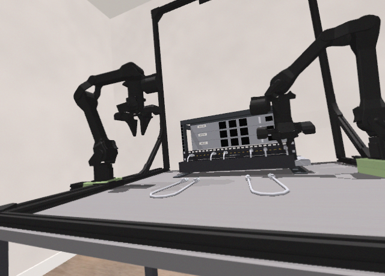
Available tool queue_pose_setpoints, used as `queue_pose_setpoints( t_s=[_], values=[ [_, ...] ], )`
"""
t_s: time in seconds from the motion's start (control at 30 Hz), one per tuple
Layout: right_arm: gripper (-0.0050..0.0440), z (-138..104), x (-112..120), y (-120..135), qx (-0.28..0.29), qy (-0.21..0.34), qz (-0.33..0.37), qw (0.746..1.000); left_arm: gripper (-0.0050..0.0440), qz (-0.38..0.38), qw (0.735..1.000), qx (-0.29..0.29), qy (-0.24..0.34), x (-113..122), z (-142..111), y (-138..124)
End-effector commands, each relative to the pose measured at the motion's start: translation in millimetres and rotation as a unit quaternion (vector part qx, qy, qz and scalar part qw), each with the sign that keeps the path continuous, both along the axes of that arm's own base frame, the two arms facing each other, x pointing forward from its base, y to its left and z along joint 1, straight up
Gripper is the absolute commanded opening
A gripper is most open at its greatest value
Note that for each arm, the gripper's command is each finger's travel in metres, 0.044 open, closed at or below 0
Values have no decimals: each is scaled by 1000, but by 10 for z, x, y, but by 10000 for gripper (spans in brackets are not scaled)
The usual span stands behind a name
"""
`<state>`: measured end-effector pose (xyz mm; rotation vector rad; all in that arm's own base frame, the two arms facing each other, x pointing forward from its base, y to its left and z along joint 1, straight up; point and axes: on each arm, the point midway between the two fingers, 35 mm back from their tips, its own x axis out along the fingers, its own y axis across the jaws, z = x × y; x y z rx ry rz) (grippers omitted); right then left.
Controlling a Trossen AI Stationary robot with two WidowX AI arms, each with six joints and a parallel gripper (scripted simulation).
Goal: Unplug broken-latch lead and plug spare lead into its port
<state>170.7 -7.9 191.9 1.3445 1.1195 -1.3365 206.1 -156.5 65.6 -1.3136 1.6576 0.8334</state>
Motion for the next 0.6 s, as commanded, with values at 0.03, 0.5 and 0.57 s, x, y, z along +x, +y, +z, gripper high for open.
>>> queue_pose_setpoints(
  t_s=[0.03,0.5,0.57],
  values=[
    [176,0,0,0,0,0,0,1000,0,0,1000,0,0,0,0,0],
    [176,0,0,0,0,0,0,1000,55,0,1000,0,0,0,0,0],
    [176,0,0,0,0,0,0,1000,55,0,1000,0,0,0,0,0]
  ],
)
